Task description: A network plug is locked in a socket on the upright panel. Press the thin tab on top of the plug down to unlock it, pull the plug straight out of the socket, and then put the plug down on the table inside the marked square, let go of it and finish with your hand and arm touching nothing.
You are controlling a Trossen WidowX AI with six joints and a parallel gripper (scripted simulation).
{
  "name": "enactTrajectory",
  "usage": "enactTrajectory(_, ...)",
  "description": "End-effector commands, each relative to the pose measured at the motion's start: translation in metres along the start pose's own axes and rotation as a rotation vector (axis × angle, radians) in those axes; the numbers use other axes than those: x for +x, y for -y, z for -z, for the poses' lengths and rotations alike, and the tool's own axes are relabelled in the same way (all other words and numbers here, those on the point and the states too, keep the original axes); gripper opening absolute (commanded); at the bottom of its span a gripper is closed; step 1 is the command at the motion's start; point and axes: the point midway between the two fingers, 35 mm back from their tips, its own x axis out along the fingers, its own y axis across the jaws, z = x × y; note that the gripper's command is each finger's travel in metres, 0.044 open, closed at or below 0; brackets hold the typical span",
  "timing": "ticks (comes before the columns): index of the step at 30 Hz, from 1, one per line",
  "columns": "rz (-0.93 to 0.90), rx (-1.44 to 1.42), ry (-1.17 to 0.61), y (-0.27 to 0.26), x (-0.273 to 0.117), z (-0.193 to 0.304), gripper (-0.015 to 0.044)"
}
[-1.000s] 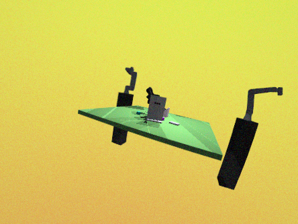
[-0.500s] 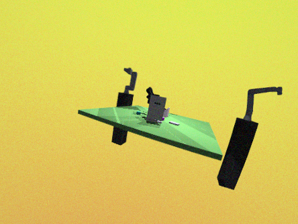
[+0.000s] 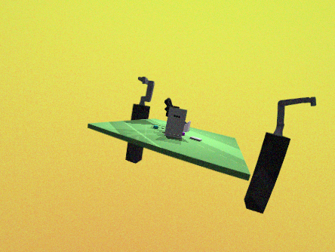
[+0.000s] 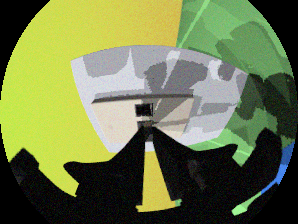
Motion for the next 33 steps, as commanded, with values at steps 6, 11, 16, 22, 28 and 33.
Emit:
enactTrajectory(6, 0.003, 0.003, 0.001, 0.001, -0.006, 0.002, 0.0000)
enactTrajectory(11, 0.003, 0.003, 0.001, 0.001, -0.008, 0.002, 0.0000)
enactTrajectory(16, 0.003, 0.003, 0.001, 0.001, -0.011, 0.003, 0.0000)
enactTrajectory(22, 0.003, 0.003, 0.001, 0.001, -0.013, 0.004, 0.0000)
enactTrajectory(28, 0.003, 0.003, 0.001, 0.001, -0.016, 0.004, 0.0000)
enactTrajectory(33, 0.003, 0.003, 0.001, 0.001, -0.018, 0.004, 0.0000)
